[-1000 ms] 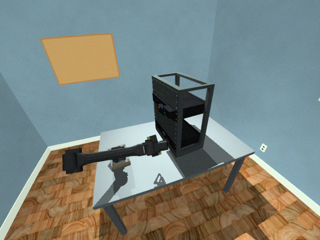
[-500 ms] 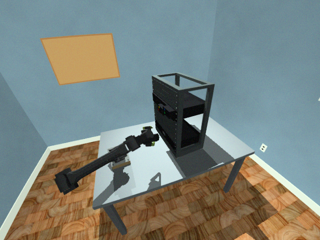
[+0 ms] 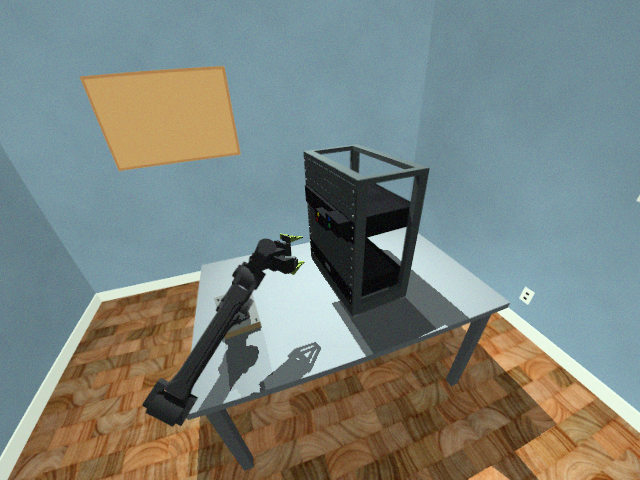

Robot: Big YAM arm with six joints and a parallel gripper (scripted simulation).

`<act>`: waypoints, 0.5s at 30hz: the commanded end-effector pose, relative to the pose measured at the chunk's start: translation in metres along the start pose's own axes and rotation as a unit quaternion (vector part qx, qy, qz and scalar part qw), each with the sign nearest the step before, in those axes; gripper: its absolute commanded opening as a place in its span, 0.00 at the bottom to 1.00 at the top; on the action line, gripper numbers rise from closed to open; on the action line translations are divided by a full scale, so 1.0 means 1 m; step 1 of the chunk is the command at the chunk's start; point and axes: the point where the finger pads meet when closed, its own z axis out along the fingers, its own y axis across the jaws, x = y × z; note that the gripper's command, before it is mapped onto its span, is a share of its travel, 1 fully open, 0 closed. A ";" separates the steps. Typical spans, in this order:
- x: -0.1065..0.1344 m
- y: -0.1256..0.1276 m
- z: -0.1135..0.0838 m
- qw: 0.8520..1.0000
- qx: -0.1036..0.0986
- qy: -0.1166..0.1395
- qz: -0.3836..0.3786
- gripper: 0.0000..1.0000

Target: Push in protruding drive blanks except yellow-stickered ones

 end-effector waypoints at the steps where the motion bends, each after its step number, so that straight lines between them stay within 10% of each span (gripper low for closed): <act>1: 0.016 0.026 0.007 0.998 -0.025 -0.032 0.052 1.00; 15: 0.030 0.063 0.007 0.986 -0.061 -0.127 0.093 1.00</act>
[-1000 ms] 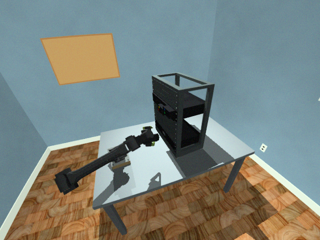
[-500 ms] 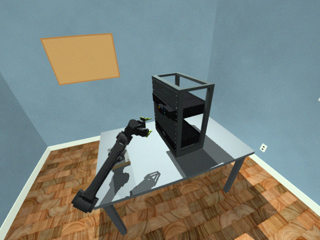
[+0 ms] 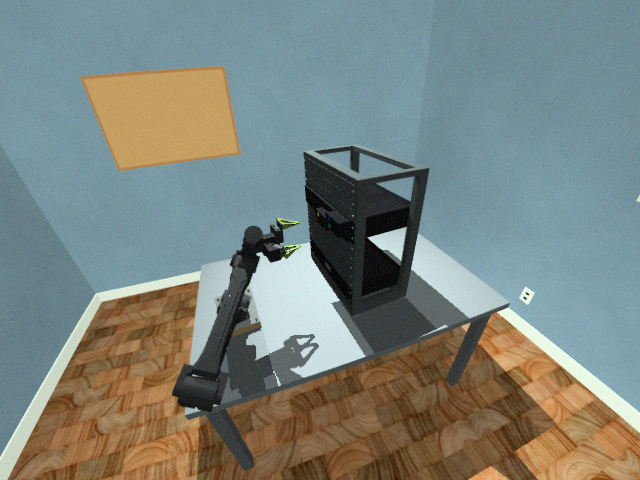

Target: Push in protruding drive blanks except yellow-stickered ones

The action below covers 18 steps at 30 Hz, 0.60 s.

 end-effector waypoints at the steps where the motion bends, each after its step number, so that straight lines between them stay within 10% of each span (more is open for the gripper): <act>1: 0.006 0.012 0.000 1.000 -0.019 -0.013 0.002 1.00; 18: 0.012 0.025 0.000 0.998 -0.032 -0.045 0.024 1.00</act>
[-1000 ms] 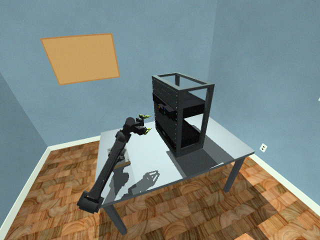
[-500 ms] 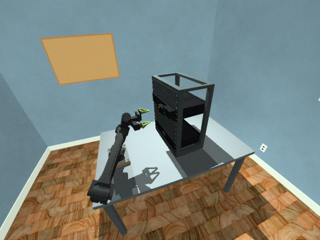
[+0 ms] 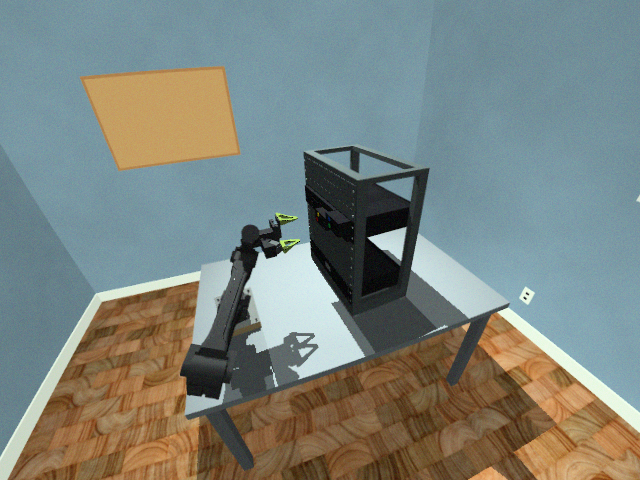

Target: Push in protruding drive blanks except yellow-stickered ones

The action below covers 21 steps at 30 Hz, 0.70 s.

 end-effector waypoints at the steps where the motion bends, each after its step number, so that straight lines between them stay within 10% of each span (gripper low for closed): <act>1: 0.004 0.008 -0.001 1.000 -0.008 0.001 -0.007 1.00; 21: 0.004 0.006 0.000 1.000 -0.006 -0.001 -0.007 1.00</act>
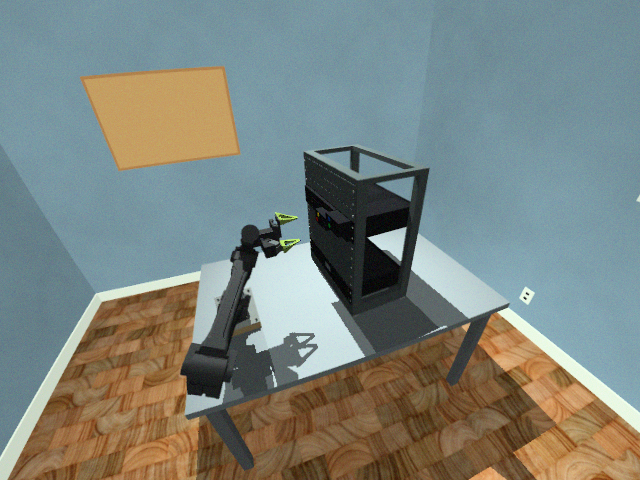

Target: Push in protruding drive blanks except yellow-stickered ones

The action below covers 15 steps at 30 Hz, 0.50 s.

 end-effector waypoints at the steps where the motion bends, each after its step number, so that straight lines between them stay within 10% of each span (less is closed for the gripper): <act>1: 0.003 0.006 0.001 1.000 -0.004 0.000 -0.004 1.00; 15: 0.024 0.020 0.036 1.000 -0.008 -0.015 0.016 1.00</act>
